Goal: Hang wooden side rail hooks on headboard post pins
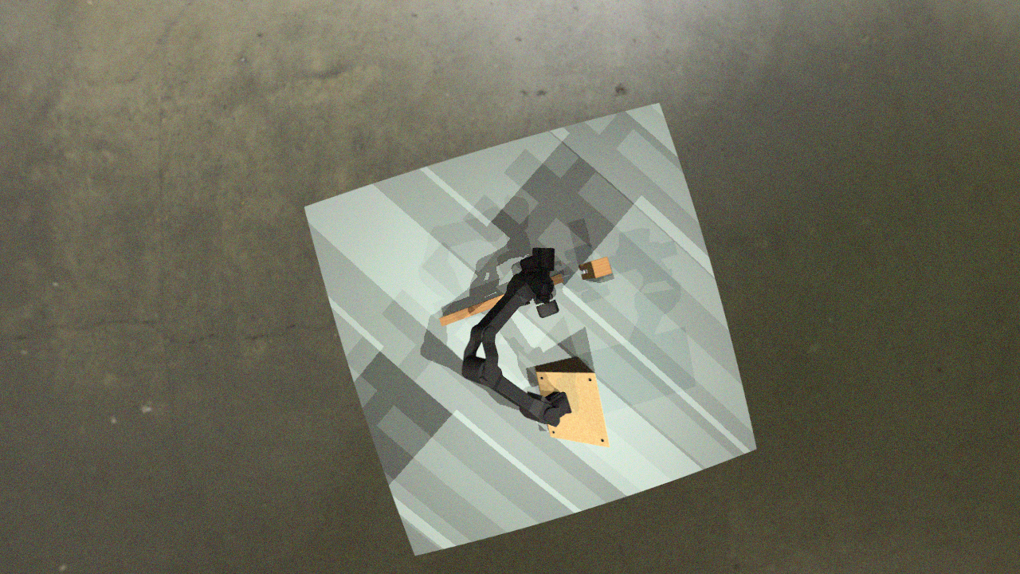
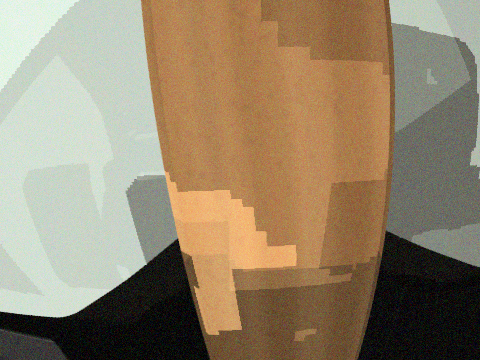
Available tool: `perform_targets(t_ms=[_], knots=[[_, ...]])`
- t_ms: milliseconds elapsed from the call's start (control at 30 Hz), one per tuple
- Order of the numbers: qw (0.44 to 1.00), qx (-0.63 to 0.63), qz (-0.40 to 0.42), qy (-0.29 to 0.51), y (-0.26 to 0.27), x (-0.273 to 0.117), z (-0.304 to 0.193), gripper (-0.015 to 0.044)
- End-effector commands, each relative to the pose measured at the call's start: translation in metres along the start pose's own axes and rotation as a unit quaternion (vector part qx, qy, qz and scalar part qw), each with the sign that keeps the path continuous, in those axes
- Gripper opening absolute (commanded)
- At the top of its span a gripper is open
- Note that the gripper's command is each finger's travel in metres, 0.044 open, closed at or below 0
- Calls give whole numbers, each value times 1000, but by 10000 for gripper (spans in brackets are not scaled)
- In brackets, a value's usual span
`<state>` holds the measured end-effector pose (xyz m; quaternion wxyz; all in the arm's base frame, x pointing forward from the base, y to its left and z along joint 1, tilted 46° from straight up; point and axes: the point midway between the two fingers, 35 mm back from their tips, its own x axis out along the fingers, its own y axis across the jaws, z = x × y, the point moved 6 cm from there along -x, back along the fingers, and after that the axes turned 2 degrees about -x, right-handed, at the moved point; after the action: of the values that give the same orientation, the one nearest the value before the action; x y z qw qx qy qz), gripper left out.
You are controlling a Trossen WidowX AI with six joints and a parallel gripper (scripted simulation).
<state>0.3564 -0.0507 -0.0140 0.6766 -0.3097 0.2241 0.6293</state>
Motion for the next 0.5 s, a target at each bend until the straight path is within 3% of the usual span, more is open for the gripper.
perform_targets(t_ms=[0,467], knots=[[1000,-3,-4,1,0,-4,-1,0],[1000,-3,-4,1,0,-7,-1,0]])
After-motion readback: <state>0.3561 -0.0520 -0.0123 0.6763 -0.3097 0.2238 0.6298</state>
